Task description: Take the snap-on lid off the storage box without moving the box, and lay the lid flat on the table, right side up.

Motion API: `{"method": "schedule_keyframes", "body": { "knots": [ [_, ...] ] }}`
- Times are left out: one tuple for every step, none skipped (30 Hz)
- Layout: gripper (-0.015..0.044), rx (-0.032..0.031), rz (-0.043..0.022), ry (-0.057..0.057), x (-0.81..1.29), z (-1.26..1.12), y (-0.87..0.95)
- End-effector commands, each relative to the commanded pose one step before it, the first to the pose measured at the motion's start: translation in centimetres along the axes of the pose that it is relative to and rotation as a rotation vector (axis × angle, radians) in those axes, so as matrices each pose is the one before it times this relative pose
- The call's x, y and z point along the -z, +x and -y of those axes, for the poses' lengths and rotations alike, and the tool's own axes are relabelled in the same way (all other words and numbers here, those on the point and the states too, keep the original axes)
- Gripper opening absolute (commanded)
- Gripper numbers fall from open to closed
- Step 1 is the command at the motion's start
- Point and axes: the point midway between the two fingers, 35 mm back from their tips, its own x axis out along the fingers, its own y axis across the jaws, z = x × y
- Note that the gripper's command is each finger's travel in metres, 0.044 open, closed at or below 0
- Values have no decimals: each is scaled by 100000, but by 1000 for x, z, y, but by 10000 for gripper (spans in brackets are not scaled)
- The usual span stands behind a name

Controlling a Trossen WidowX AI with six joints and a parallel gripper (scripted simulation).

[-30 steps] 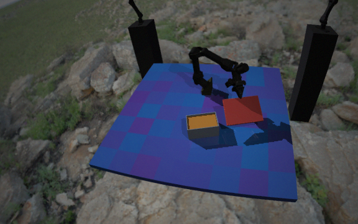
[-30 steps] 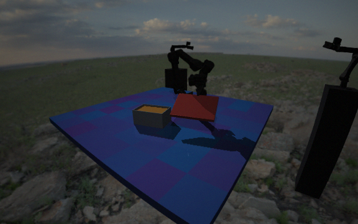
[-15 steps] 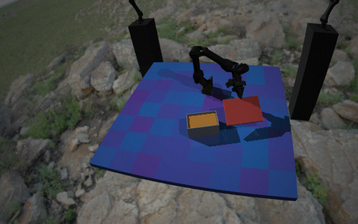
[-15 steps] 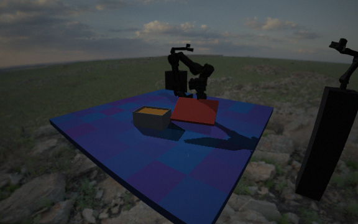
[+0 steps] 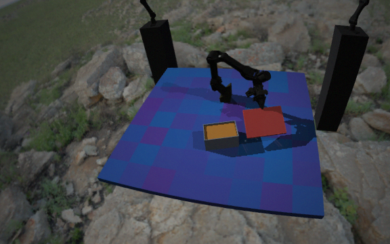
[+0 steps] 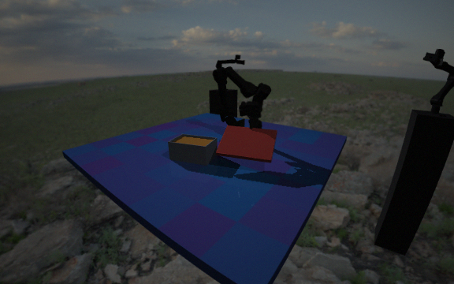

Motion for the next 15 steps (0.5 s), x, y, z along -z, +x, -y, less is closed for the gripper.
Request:
{"method": "schedule_keyframes", "body": {
  "knots": [
    [0,-578,487,-218,-68,176,205],
    [0,-1,2,-1,-1,62,52],
    [0,-1,2,-1,-1,62,52],
    [0,-1,2,-1,-1,62,52],
    [0,-1,2,-1,-1,62,52],
    [0,-1,2,-1,-1,62,52],
    [0,-1,2,-1,-1,62,52],
    [0,-1,2,-1,-1,62,52],
    [0,-1,2,-1,-1,62,52],
    [0,-1,2,-1,-1,62,52],
    [0,-1,2,-1,-1,62,52],
    [0,-1,2,-1,-1,62,52],
    [0,-1,2,-1,-1,62,52],
    [0,-1,2,-1,-1,62,52],
    [0,-1,2,-1,-1,62,52]
  ]
}}
